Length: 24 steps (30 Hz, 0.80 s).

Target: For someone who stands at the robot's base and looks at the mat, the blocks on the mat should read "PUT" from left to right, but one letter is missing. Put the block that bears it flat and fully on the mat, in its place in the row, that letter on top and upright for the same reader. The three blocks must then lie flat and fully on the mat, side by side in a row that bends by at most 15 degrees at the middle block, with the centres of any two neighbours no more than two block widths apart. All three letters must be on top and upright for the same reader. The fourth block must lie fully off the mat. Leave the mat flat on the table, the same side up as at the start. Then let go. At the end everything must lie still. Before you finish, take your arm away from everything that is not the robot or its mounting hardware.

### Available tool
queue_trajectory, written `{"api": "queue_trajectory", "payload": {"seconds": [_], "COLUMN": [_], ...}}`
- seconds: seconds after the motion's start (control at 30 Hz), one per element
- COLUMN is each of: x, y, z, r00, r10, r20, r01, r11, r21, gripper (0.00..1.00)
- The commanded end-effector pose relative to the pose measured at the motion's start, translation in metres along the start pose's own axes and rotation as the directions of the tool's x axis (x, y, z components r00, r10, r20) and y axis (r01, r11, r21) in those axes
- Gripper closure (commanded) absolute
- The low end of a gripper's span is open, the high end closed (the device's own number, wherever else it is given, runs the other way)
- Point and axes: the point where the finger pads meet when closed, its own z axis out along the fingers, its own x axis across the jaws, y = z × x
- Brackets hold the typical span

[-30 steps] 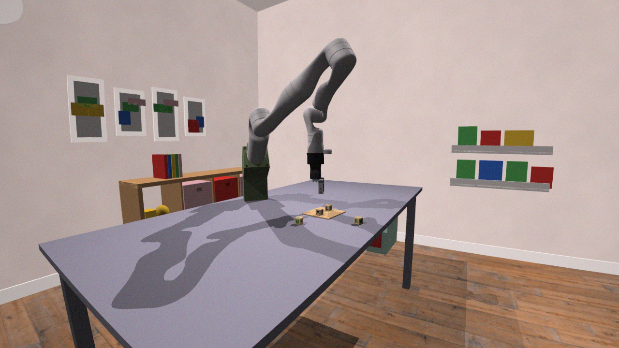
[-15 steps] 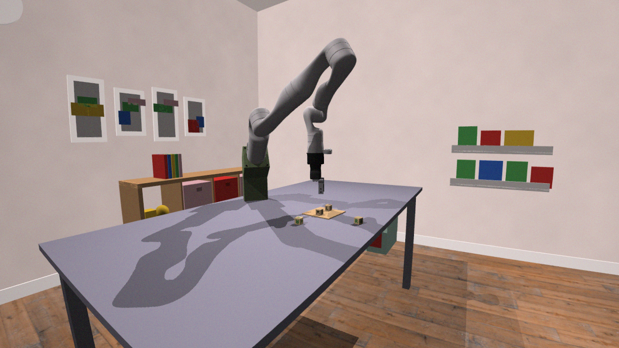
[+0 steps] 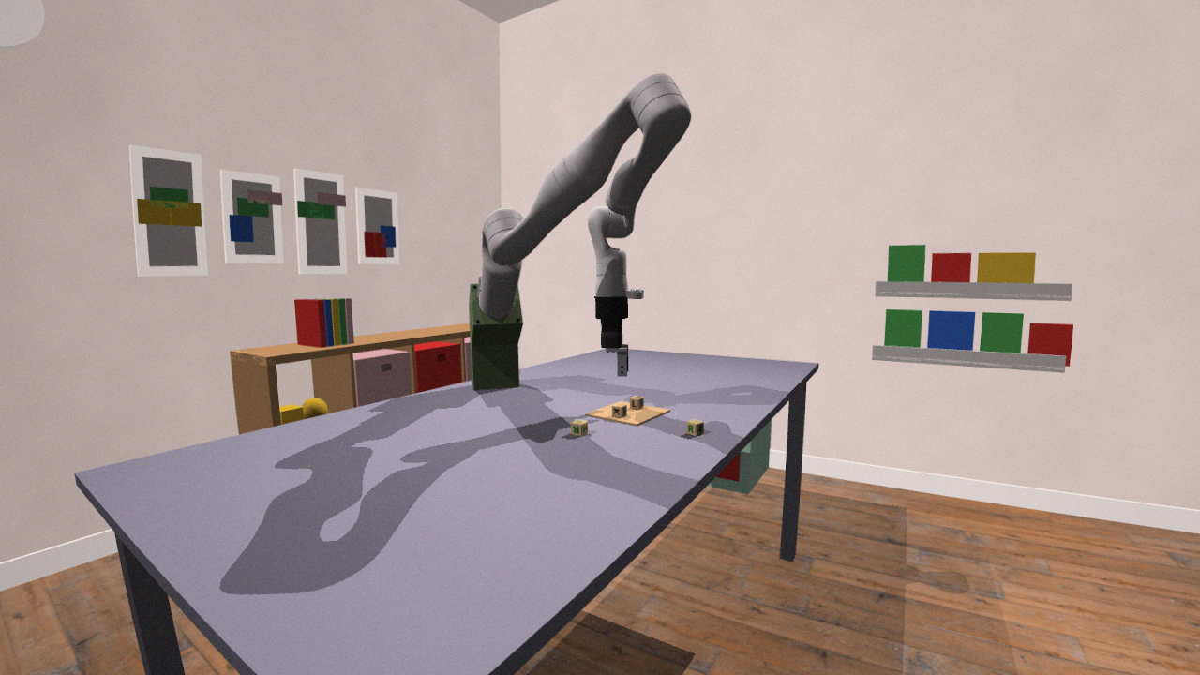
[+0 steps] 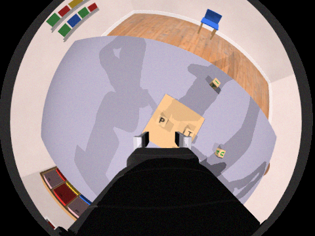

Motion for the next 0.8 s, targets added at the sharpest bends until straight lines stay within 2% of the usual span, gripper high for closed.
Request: {"api": "queue_trajectory", "payload": {"seconds": [0.0,0.33,0.63,0.77], "x": [0.0,0.009,0.058,0.071], "y": [0.0,0.0,0.019,0.029], "z": [0.0,-0.011,-0.065,-0.079], "r00": [1.0,1.0,1.0,1.0], "r10": [0.0,0.005,0.017,0.015], "r20": [0.001,0.0,0.007,0.011], "r01": [0.0,-0.005,-0.017,-0.015], "r11": [1.0,1.0,1.0,1.0], "r21": [0.001,0.0,-0.009,-0.012], "gripper": [0.0,0.0,0.0,0.0]}}
